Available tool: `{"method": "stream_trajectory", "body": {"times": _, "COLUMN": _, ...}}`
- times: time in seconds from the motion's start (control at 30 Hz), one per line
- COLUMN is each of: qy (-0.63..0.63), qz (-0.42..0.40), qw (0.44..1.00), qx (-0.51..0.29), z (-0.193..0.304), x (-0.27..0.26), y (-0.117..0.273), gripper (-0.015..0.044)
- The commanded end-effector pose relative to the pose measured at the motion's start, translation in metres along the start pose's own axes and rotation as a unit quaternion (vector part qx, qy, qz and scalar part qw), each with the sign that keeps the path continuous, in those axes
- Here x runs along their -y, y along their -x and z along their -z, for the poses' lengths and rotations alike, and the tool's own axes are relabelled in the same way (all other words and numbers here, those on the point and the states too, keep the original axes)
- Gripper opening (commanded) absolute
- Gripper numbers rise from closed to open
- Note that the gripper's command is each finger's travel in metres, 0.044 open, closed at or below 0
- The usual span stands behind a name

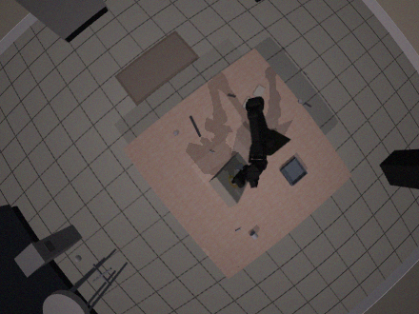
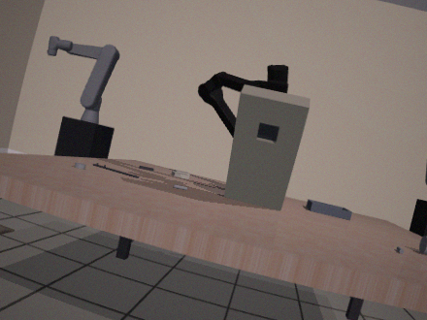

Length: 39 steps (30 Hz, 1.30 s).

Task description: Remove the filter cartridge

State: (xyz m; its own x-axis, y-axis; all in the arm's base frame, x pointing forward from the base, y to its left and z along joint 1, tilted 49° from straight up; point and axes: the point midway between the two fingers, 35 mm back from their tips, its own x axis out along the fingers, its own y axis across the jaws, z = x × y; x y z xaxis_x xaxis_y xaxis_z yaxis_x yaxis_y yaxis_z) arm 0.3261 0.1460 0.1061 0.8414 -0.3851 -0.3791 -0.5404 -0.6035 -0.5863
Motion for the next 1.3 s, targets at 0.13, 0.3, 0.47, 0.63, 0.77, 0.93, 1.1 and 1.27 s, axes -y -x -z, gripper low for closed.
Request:
{"method": "stream_trajectory", "body": {"times": 0.13, "qy": 0.001, "qz": 0.001, "qw": 1.0, "qx": 0.002, "z": -0.0009, "x": 0.0002, "y": -0.0043, "gripper": 0.0106}}
{"method": "stream_trajectory", "body": {"times": 0.3, "qy": 0.001, "qz": 0.001, "qw": 1.0, "qx": 0.002, "z": -0.0009, "x": 0.0002, "y": -0.006, "gripper": 0.0106}}
{"method": "stream_trajectory", "body": {"times": 0.47, "qy": 0.003, "qz": 0.002, "qw": 1.0, "qx": -0.001, "z": -0.0006, "x": 0.0001, "y": -0.0038, "gripper": 0.0099}}
{"method": "stream_trajectory", "body": {"times": 0.63, "qy": 0.003, "qz": 0.002, "qw": 1.0, "qx": -0.001, "z": -0.0006, "x": 0.0001, "y": -0.0038, "gripper": 0.0066}}
{"method": "stream_trajectory", "body": {"times": 0.77, "qy": 0.003, "qz": 0.002, "qw": 1.0, "qx": -0.001, "z": -0.0006, "x": 0.0001, "y": -0.0038, "gripper": 0.0019}}
{"method": "stream_trajectory", "body": {"times": 0.93, "qy": -0.017, "qz": 0.001, "qw": 1.0, "qx": 0.0, "z": -0.0007, "x": 0.0001, "y": -0.005, "gripper": 0.0}}
{"method": "stream_trajectory", "body": {"times": 1.1, "qy": -0.097, "qz": 0.001, "qw": 0.995, "qx": 0.002, "z": -0.0008, "x": 0.0002, "y": -0.0065, "gripper": 0.0}}
{"method": "stream_trajectory", "body": {"times": 1.27, "qy": -0.182, "qz": 0.0, "qw": 0.983, "qx": 0.002, "z": -0.0008, "x": 0.0002, "y": -0.0071, "gripper": 0.0}}
